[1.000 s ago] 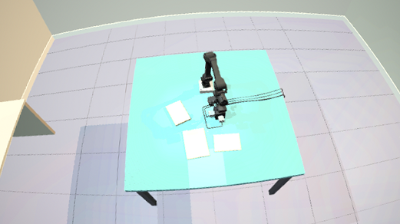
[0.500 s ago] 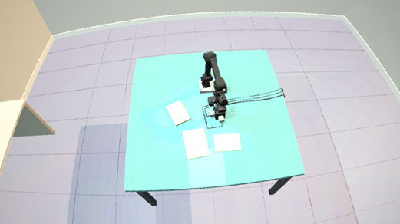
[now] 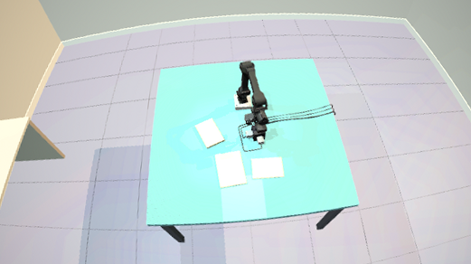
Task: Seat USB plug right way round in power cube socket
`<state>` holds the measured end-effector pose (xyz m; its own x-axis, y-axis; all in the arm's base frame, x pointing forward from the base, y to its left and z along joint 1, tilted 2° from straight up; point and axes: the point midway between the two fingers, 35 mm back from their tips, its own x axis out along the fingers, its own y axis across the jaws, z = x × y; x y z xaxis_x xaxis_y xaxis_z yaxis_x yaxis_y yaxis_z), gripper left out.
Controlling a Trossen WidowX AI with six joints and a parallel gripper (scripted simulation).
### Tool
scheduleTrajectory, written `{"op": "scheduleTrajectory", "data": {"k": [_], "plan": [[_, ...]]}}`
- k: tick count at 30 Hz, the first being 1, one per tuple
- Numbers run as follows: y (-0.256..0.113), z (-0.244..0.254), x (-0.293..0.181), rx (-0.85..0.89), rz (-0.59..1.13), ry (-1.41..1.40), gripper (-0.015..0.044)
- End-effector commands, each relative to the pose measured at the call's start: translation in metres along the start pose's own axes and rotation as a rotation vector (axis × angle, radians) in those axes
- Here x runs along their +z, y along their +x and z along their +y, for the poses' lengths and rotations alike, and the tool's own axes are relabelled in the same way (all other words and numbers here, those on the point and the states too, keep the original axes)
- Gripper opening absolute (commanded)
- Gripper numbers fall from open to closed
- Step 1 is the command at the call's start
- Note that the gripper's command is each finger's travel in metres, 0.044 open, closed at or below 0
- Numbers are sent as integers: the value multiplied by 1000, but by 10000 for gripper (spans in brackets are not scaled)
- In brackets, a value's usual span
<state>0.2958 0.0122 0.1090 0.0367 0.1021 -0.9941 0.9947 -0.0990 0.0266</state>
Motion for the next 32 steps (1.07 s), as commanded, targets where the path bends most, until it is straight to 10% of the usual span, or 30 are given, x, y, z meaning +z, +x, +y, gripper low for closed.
{"op": "scheduleTrajectory", "data": {"k": [1,32], "plan": [[0,0,0,0,0,0,53],[-11,0,-1,1,0,0,95]]}}
